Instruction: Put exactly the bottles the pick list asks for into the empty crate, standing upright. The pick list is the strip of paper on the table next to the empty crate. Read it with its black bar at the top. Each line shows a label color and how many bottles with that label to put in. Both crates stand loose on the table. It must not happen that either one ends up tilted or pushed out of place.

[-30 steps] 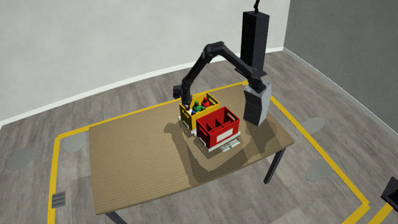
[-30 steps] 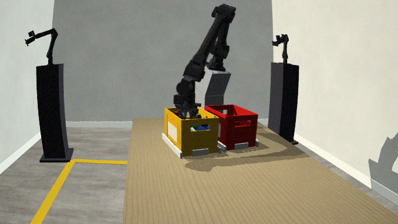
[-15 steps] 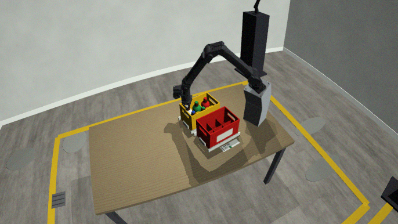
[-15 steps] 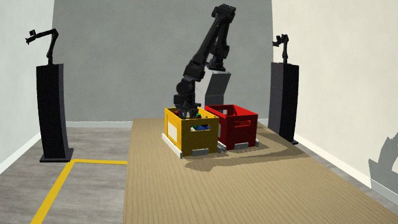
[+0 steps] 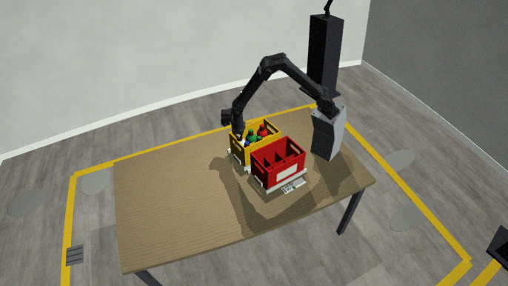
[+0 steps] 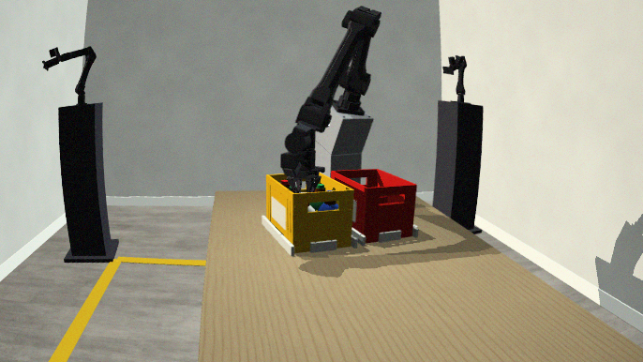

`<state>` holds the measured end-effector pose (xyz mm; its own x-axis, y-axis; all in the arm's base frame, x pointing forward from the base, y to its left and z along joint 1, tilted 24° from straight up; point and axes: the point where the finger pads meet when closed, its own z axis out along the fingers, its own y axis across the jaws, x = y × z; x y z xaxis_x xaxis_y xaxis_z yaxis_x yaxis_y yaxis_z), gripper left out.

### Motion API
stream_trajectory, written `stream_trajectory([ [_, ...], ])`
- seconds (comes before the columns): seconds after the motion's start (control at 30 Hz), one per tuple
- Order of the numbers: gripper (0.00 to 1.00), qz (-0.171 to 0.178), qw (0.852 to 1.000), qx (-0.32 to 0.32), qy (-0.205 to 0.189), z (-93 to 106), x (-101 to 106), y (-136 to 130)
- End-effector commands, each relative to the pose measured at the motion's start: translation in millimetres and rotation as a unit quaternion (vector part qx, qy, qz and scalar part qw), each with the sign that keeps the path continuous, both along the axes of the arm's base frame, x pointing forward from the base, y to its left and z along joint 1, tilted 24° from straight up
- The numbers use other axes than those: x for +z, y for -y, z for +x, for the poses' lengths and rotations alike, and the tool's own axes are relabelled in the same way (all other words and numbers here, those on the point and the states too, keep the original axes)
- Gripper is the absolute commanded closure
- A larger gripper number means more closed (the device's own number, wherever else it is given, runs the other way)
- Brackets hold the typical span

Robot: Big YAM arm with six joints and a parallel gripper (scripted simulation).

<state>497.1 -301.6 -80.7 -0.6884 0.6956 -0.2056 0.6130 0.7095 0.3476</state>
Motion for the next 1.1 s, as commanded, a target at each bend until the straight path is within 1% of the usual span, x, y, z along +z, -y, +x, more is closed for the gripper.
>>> stream_trajectory([
  [0.0,1.0,-0.012,1.0,-0.006,0.016,1.5,29.3,18.3],
  [0.1,1.0,-0.006,1.0,-0.006,0.009,-7.5,27.8,13.1],
  [0.17,1.0,-0.006,1.0,-0.006,0.009,-7.5,27.8,13.1],
  [1.07,1.0,-0.007,1.0,-0.005,0.01,-23.9,66.1,17.4],
])
